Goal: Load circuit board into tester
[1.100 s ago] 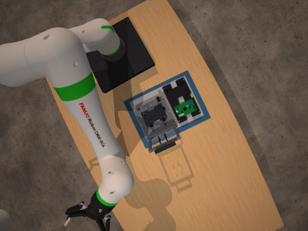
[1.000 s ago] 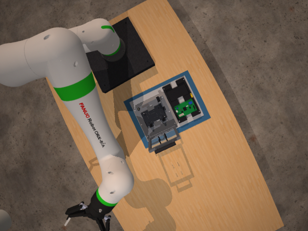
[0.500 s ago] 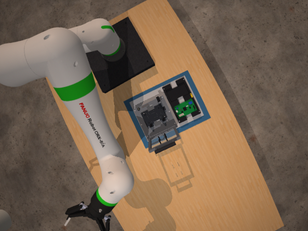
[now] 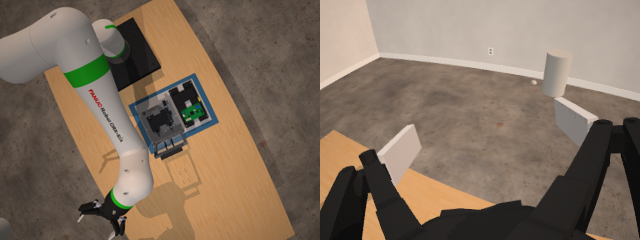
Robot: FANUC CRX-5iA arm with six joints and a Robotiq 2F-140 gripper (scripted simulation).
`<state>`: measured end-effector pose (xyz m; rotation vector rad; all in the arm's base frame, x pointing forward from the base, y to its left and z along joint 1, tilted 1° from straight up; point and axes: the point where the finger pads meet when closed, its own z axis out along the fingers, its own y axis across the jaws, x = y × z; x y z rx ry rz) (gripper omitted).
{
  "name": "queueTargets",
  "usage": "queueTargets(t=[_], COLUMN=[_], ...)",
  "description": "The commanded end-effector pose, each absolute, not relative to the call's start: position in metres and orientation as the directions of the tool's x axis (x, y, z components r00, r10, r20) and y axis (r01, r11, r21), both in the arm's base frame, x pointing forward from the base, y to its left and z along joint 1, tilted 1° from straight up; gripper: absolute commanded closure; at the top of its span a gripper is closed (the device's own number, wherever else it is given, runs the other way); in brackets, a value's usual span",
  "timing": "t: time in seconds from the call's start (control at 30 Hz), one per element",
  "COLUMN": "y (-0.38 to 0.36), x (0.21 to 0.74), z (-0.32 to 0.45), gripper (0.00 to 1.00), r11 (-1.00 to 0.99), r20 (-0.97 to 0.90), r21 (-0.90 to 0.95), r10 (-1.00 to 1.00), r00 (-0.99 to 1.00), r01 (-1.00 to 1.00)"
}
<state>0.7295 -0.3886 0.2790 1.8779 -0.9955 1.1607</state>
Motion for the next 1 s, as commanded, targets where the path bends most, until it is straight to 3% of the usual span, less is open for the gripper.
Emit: queueTargets(t=[0.0, 0.57, 0.97], y=[-0.374, -0.233, -0.095], x=[0.723, 0.667, 0.611], z=[0.282, 0.283, 0.283], gripper=[0.00, 0.00, 0.00], r11=[-0.440, -0.353, -0.248], r20=[0.910, 0.777, 0.574], r21=[0.160, 0.070, 0.017], r10=[-0.282, -0.567, -0.791], r00=[0.305, 0.273, 0.213], r01=[-0.884, -0.933, -0.969])
